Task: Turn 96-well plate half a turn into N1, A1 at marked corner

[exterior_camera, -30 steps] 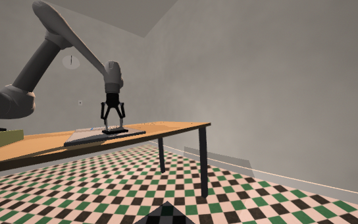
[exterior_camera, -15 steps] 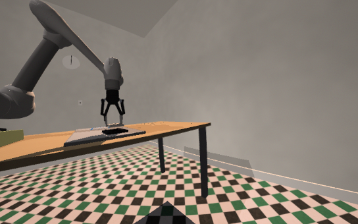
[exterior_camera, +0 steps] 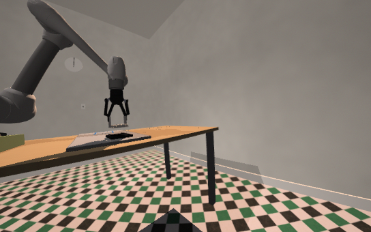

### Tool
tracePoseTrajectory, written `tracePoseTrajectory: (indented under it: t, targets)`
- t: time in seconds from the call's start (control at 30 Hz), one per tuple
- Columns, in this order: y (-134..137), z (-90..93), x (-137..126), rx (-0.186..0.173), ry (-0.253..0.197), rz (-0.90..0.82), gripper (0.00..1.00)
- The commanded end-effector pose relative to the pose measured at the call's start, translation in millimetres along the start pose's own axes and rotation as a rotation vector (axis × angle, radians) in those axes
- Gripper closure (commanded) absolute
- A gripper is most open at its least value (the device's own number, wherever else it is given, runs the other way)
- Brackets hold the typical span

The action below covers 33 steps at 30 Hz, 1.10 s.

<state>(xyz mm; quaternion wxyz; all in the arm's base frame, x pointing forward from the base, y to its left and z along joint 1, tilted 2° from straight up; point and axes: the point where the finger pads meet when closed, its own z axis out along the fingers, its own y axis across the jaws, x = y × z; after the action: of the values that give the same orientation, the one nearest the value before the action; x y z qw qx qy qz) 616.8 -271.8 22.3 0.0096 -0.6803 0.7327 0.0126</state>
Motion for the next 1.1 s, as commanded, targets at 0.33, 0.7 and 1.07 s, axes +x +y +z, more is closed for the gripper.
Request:
tracePoseTrajectory:
  t: [0.33, 0.7, 1.07]
  targets:
    - [0.0, -15.4, 0.0, 0.0, 0.0, 0.0, 1.0]
    - [0.0, -15.4, 0.0, 0.0, 0.0, 0.0, 1.0]
    - [0.7, -14.9, -16.7, 0.0, 0.0, -0.146, 1.0]
